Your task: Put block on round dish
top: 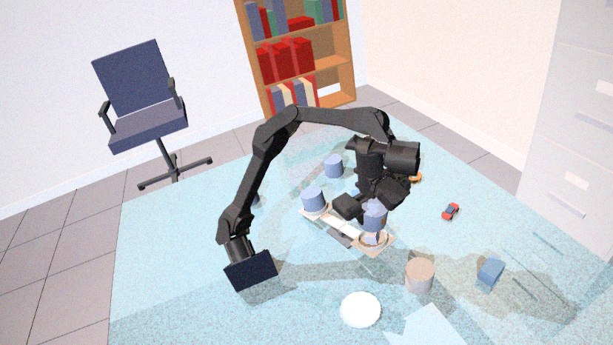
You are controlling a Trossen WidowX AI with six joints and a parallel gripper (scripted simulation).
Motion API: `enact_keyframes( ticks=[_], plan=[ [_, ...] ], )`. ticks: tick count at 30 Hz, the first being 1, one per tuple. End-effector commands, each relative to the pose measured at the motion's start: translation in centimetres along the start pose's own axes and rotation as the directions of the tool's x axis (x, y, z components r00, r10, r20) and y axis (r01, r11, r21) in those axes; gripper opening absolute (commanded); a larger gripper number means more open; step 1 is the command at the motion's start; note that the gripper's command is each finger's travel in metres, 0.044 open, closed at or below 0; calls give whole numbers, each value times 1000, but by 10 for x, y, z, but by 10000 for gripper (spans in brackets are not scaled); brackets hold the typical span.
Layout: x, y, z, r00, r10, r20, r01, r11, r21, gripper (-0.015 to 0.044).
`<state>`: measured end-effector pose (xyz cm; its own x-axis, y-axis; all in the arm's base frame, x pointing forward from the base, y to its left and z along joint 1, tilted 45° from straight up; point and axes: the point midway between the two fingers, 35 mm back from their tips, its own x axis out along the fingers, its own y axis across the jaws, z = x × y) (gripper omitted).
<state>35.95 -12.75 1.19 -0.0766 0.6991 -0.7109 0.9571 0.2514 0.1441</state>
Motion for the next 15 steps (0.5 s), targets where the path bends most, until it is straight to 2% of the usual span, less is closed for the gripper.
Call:
enact_keyframes(
  ticks=[1, 5, 15],
  plan=[
    [-1, 0, 1, 1000, 2, 2, -2, 1000, 1, 0],
    [2, -15, 17, 1000, 1, 10, -1, 1000, -3, 0],
    [32, -130, 96, 999, -13, 40, 14, 999, -30, 0]
  ],
)
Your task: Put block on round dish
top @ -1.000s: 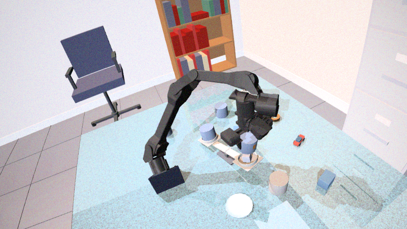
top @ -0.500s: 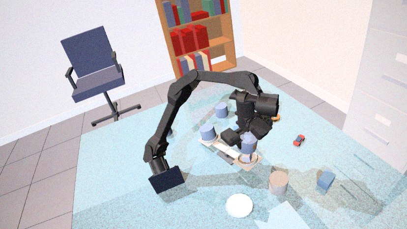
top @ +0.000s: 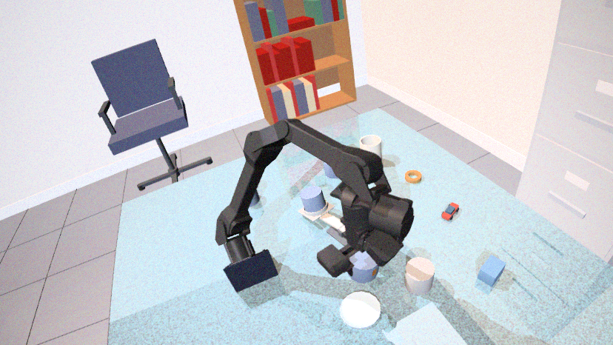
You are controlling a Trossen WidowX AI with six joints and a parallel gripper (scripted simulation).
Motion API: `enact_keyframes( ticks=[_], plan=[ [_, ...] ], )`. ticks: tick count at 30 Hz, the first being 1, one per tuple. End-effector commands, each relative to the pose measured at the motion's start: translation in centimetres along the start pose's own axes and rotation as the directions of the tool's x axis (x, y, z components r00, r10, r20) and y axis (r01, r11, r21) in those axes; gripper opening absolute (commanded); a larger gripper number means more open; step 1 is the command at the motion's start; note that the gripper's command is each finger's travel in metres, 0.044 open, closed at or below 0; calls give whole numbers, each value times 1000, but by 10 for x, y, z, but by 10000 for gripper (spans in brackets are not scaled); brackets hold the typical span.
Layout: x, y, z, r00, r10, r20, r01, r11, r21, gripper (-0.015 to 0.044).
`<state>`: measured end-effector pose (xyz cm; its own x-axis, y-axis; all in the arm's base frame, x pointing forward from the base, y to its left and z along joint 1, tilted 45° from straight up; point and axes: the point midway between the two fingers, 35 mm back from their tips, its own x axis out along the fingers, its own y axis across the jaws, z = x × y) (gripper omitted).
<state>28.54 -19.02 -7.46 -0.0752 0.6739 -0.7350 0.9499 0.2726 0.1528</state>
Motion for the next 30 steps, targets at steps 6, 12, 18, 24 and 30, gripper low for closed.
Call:
enact_keyframes(
  ticks=[6, 12, 18, 24, 30],
  plan=[
    [40, -103, 34, 1000, -13, 1, 13, 999, -29, 0],
    [61, -142, 37, 1000, -15, -9, 15, 999, -44, 0],
    [64, -142, 38, 1000, -15, -9, 15, 999, -44, 0],
    [92, -142, 37, 1000, -15, -9, 14, 999, -44, 0],
    [102, -142, 37, 1000, -15, -9, 14, 999, -44, 0]
  ],
)
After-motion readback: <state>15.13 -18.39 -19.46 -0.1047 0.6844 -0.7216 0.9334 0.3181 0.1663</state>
